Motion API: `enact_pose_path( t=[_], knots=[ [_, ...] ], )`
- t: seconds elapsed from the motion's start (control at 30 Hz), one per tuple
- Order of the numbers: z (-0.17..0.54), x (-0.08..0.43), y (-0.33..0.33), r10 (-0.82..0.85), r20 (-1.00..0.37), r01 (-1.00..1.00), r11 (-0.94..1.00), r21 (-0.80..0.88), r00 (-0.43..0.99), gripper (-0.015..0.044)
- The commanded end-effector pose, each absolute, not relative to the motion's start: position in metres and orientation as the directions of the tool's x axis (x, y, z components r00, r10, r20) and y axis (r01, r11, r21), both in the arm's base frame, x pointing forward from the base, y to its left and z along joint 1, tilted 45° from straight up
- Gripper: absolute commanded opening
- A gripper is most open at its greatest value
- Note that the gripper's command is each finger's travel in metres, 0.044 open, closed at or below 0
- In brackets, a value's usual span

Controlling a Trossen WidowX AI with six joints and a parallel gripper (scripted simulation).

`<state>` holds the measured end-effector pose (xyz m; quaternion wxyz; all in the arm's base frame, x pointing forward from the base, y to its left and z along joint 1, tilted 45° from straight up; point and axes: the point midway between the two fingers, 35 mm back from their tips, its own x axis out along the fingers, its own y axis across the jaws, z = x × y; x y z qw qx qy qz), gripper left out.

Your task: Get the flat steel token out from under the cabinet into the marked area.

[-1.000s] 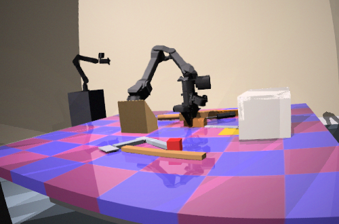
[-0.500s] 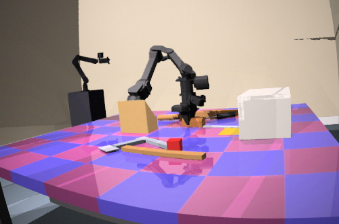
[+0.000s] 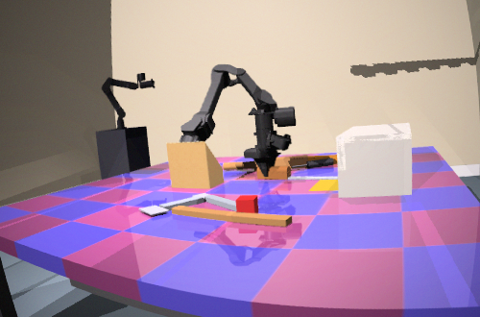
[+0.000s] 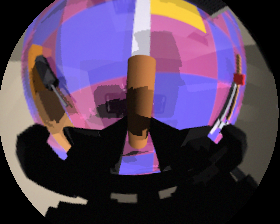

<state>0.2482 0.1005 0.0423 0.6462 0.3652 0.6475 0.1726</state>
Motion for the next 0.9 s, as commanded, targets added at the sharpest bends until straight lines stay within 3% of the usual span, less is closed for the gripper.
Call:
enact_pose_path(
  t=[0.0,0.87],
  knots=[
    [0.0434,0.2481,0.1009,0.698,-0.708,0.21,0.681,0.702,0.102,0.0],
    [0.0446,0.2474,0.1006,0.698,-0.709,0.01,0.711,0.703,0.101,0.0]
  ],
)
